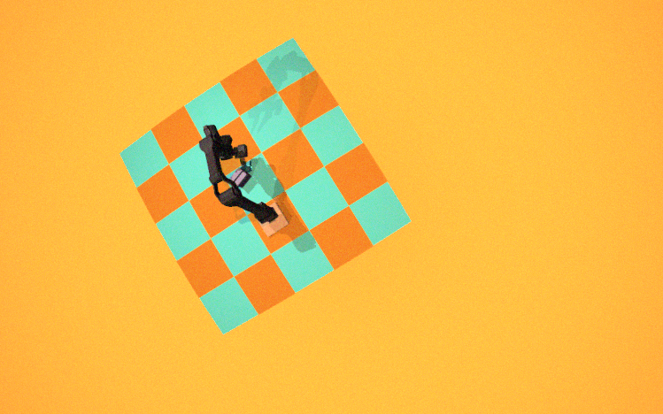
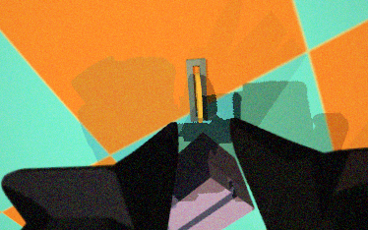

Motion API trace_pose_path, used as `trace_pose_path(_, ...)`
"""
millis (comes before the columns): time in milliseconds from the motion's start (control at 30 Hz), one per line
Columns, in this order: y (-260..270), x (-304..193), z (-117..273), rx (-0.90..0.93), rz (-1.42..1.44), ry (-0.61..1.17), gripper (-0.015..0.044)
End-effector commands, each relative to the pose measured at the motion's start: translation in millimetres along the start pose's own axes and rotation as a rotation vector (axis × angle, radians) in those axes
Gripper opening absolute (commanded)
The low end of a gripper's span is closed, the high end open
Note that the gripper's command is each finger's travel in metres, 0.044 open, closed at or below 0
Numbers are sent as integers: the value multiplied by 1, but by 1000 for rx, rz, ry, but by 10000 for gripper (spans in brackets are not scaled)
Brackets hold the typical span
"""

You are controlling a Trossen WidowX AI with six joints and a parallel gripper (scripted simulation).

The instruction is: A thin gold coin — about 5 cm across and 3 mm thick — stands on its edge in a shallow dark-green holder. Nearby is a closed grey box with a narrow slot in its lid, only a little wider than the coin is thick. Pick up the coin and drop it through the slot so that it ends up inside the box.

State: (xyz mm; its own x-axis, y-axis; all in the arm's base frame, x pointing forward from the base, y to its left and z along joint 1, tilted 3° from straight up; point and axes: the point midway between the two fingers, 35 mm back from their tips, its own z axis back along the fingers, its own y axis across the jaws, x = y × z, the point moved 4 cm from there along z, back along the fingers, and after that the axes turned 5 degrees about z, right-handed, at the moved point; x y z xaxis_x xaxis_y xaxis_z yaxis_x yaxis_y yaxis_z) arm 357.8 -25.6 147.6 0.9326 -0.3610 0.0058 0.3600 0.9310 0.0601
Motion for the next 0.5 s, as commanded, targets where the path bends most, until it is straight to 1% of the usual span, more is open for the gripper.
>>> trace_pose_path(0,0,-1,-10,-5,4,1,161)
trace_pose_path(133,0,-2,-23,-5,4,1,161)
trace_pose_path(467,0,-2,-35,-5,4,1,161)
